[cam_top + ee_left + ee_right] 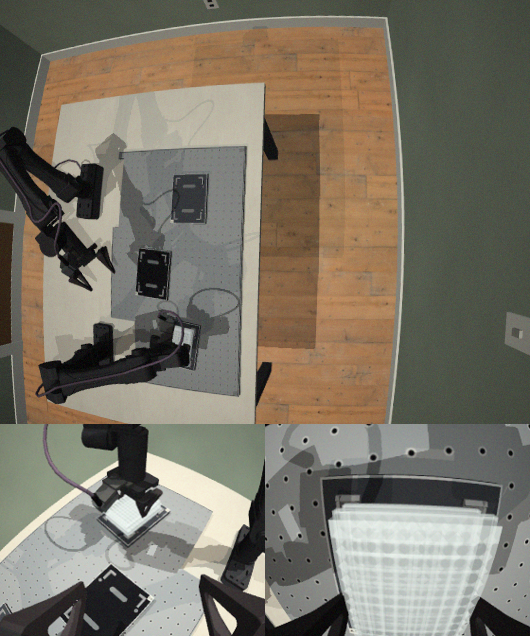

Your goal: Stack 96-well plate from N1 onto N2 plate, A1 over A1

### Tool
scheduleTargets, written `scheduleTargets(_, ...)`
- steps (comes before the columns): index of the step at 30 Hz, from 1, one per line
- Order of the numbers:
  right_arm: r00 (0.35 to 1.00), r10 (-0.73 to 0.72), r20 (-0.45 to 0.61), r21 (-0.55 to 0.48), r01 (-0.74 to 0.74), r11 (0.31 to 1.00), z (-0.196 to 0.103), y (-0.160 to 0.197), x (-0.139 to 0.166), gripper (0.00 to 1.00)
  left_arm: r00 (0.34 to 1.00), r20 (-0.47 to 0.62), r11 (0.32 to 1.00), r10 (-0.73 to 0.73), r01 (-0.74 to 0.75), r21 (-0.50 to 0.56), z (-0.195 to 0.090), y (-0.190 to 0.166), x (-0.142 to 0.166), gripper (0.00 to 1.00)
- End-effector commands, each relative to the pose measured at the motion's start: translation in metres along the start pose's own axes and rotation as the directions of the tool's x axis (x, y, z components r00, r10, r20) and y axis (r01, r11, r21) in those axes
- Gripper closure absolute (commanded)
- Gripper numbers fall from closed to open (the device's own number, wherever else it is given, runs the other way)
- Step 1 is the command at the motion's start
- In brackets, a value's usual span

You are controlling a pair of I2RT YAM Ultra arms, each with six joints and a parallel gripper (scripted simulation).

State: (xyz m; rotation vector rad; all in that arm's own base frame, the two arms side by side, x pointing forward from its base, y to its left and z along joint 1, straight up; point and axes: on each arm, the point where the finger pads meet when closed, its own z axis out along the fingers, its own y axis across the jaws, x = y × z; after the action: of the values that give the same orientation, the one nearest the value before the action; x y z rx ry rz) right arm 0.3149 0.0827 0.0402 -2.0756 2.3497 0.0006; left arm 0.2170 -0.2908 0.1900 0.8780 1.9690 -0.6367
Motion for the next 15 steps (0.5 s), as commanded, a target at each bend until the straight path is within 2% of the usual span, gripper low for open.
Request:
scheduleTargets(1,1.000,0.023,-0.004,-0.003,-0.023,1.000,0.014,-0.001,0.004,0.21,1.000,0.011,1.000,0.004,-0.005,0.005,0.000,-0.002,-0.004,0.00)
scheduleTargets(11,1.000,0.021,-0.001,-0.043,-0.021,0.999,0.025,0.008,0.007,0.21,1.000,0.011,1.000,0.004,-0.005,0.005,0.000,-0.002,-0.004,0.00)
scheduleTargets(15,1.000,0.023,0.006,-0.025,-0.023,0.999,0.003,0.000,-0.001,0.21,1.000,0.011,1.000,0.004,-0.005,0.005,0.000,-0.002,-0.004,0.00)
